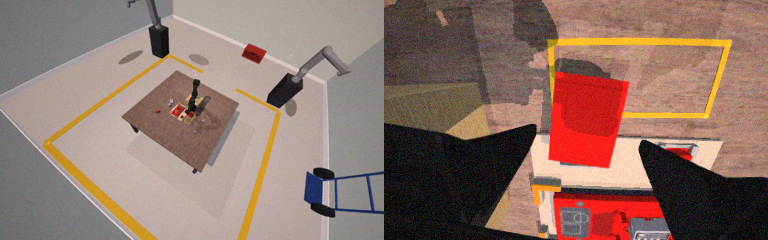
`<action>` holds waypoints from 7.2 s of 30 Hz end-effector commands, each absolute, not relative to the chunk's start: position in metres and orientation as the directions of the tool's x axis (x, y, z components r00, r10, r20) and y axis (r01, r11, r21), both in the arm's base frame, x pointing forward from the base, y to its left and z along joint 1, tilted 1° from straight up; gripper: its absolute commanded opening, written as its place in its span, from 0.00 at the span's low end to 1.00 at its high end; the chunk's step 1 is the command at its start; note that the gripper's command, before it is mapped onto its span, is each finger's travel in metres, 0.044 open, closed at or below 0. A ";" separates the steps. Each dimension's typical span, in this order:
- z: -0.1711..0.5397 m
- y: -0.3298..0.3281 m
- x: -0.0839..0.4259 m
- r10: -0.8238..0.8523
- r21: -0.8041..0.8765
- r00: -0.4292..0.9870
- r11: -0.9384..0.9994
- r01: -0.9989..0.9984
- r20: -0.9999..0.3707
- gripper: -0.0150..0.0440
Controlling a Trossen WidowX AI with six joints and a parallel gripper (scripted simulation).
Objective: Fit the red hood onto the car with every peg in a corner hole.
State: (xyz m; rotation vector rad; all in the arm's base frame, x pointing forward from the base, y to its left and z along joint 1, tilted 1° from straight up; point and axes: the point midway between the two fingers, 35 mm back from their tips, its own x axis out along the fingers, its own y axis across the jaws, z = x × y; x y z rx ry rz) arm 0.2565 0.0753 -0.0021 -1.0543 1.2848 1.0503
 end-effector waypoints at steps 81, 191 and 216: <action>-0.044 0.074 0.254 0.007 -0.007 0.009 0.208 -0.978 -1.000 0.68; 0.003 -0.102 0.338 -0.009 -0.002 0.086 0.996 0.084 -0.996 0.25; 0.000 -0.102 0.336 -0.009 -0.002 0.086 0.996 0.084 -0.996 0.25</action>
